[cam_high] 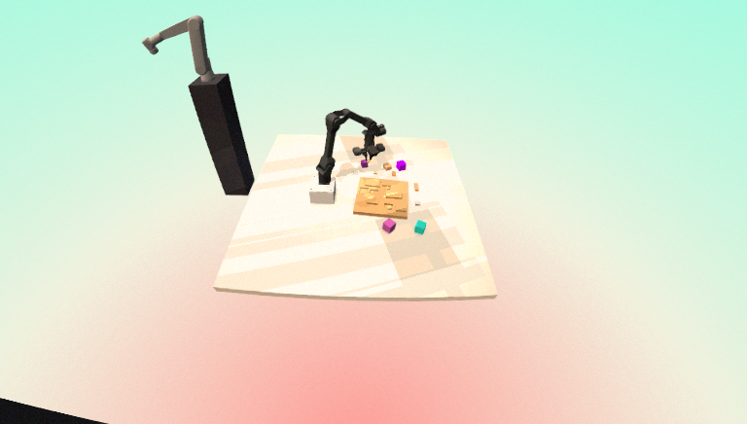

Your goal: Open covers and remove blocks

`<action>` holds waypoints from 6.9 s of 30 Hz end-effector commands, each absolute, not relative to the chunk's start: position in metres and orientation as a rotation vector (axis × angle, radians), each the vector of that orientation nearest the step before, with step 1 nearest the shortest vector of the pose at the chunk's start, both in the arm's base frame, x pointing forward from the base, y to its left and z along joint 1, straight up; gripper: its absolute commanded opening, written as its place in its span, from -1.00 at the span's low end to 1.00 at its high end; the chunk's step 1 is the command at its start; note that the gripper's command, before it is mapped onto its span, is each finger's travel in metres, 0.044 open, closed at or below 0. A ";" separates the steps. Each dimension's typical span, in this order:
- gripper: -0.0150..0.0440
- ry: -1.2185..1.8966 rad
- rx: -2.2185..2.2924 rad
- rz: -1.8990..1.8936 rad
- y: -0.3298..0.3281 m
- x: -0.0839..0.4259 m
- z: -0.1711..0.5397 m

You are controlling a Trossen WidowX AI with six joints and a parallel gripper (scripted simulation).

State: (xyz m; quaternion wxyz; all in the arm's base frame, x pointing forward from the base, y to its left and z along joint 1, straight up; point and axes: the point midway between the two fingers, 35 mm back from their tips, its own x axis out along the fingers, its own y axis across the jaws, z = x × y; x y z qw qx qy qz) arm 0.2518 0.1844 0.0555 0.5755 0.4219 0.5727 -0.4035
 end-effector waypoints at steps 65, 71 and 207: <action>-0.22 1.338 0.993 -0.947 0.208 0.244 -0.039; -0.22 1.338 0.993 -0.947 0.207 0.243 -0.048; -0.49 1.536 -0.145 0.132 -0.125 0.370 -0.003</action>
